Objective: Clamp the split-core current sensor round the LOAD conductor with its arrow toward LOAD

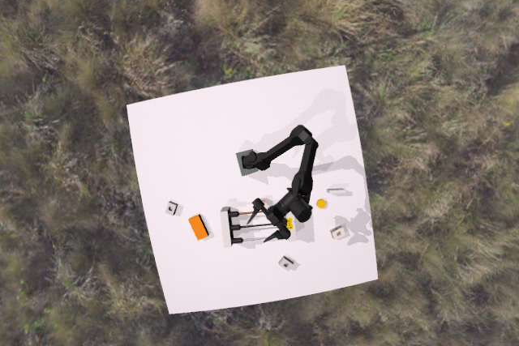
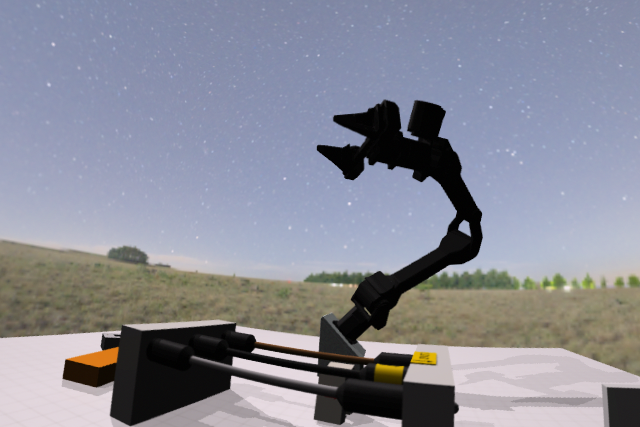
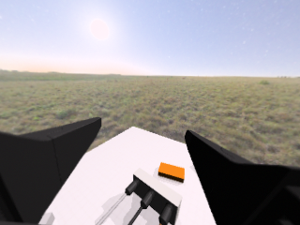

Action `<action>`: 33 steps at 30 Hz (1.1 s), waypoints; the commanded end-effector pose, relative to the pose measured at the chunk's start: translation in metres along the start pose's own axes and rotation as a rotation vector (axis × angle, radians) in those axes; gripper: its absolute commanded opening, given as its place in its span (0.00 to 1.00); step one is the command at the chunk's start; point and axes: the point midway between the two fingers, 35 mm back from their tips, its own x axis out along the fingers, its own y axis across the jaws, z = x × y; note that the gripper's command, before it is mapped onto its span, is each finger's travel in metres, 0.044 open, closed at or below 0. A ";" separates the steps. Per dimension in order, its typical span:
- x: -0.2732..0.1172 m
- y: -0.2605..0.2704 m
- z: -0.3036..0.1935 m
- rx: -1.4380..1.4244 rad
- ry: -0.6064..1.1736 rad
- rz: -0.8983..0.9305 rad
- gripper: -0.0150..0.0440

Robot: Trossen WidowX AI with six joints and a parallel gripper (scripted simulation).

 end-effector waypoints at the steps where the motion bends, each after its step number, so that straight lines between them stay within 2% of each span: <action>1: -0.018 0.050 -0.030 -0.246 -0.055 0.267 1.00; 6: -0.067 0.105 -0.074 -0.542 -0.206 0.633 1.00; 10: -0.117 0.129 -0.106 -0.723 -0.376 0.900 1.00; 19: -0.125 0.132 -0.114 -0.761 -0.398 0.944 1.00; 21: -0.110 0.134 -0.129 -0.857 -0.300 0.941 1.00; 27: -0.062 0.121 -0.194 -1.140 0.210 0.982 1.00; 33: -0.054 0.093 -0.235 -1.112 0.786 1.112 1.00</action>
